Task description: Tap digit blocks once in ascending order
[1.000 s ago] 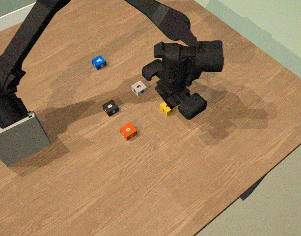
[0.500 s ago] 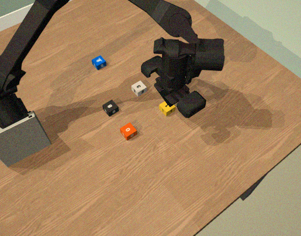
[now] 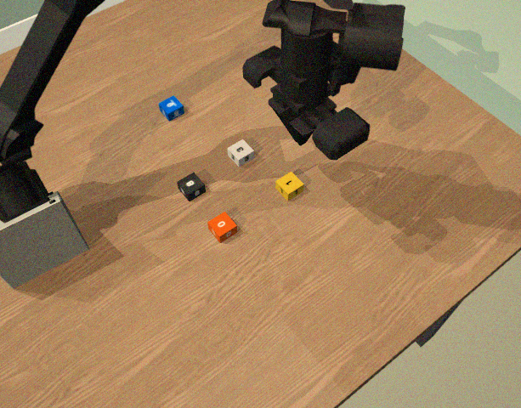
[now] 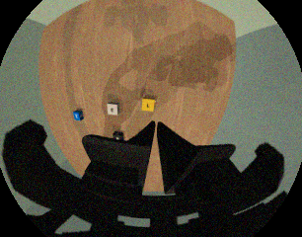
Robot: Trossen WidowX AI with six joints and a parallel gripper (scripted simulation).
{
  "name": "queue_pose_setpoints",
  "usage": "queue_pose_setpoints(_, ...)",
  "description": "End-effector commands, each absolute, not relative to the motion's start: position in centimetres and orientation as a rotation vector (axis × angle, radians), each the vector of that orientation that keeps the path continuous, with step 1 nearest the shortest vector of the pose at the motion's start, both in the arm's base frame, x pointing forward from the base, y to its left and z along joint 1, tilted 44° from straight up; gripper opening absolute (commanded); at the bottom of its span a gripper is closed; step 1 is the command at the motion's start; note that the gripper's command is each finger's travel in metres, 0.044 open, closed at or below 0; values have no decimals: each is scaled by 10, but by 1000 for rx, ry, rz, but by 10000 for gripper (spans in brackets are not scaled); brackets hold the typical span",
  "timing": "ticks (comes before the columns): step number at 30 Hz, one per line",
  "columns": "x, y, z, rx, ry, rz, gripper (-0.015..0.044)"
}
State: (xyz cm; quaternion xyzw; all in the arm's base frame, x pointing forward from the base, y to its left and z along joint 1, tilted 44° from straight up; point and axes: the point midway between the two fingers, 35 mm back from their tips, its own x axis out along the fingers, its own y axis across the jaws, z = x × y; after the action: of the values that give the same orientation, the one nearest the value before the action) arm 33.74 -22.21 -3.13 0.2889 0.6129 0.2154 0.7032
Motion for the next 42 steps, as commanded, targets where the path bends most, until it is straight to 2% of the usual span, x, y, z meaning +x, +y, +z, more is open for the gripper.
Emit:
queue_pose_setpoints(1,338,-206,-17,636,1380,499,20)
queue_pose_setpoints(8,324,-137,40,641,1381,503,20)
queue_pose_setpoints(15,321,-130,44,641,1381,504,20)
queue_pose_setpoints(22,332,-78,-13,643,1379,506,20)
queue_pose_setpoints(42,335,-60,-31,644,1379,507,20)
